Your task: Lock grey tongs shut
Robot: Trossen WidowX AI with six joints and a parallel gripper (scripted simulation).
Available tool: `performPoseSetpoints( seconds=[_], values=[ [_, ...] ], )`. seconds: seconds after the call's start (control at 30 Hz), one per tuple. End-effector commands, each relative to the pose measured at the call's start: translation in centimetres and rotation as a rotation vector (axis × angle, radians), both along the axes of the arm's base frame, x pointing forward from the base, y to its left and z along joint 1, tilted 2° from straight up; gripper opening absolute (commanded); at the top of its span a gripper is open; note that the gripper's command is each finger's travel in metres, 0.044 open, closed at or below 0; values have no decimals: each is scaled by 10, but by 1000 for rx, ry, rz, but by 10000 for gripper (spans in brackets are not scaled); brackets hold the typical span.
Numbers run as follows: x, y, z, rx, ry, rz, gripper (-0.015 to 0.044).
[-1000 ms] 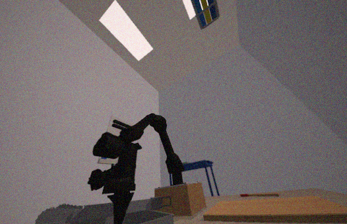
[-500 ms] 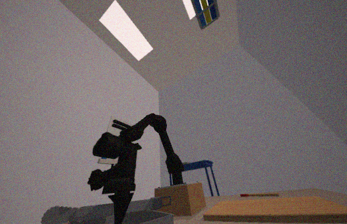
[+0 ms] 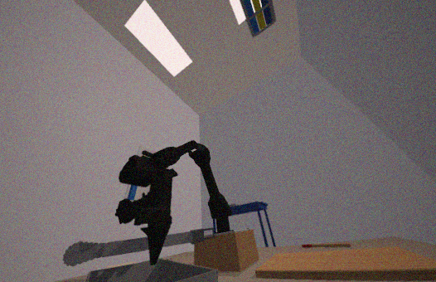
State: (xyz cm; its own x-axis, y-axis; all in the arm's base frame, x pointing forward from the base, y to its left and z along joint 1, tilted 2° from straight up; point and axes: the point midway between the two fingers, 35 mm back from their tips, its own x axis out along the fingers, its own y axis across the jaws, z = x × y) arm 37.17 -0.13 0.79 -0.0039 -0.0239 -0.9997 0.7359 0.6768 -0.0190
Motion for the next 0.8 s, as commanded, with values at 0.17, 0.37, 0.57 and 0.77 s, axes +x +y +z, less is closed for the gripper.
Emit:
performPoseSetpoints(
  seconds=[0.17, 0.37, 0.57, 0.77],
  values=[
    [1, 3, 90, -3, -39, -2, -150],
    [1, 3, 90, -3, -39, -2, -150],
    [1, 12, 90, 1, -42, 43, -150],
    [-3, 46, 89, 1, -40, 204, -150]
  ],
)
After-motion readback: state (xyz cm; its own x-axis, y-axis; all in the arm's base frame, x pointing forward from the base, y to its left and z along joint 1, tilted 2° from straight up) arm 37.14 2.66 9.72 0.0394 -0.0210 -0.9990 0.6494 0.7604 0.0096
